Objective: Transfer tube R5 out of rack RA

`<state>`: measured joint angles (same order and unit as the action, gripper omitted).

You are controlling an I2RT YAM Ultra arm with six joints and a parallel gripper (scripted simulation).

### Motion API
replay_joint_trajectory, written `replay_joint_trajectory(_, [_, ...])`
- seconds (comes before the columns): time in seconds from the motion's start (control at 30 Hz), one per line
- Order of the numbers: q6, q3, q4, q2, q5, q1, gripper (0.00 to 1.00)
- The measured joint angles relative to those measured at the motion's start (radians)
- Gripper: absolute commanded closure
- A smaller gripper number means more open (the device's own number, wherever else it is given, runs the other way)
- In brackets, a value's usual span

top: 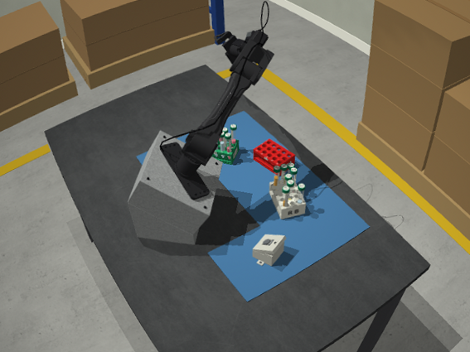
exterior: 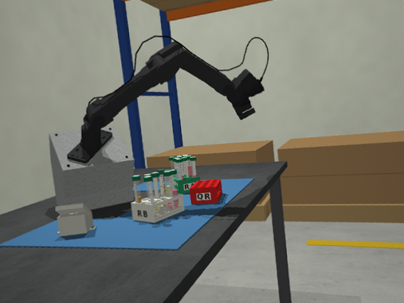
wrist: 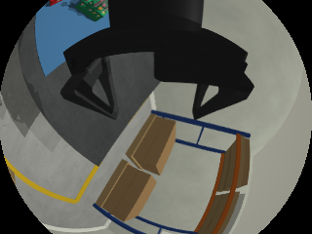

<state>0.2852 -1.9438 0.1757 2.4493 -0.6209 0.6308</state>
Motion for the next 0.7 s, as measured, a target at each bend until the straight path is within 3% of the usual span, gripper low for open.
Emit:
replay_joint_trajectory(0.53, [0.000, 0.000, 0.000, 0.000, 0.000, 0.000, 0.00])
replay_joint_trajectory(0.57, [0.000, 0.000, 0.000, 0.000, 0.000, 0.000, 0.70])
replay_joint_trajectory(0.7, [0.007, 0.047, 0.020, -0.027, 0.048, -0.001, 0.70])
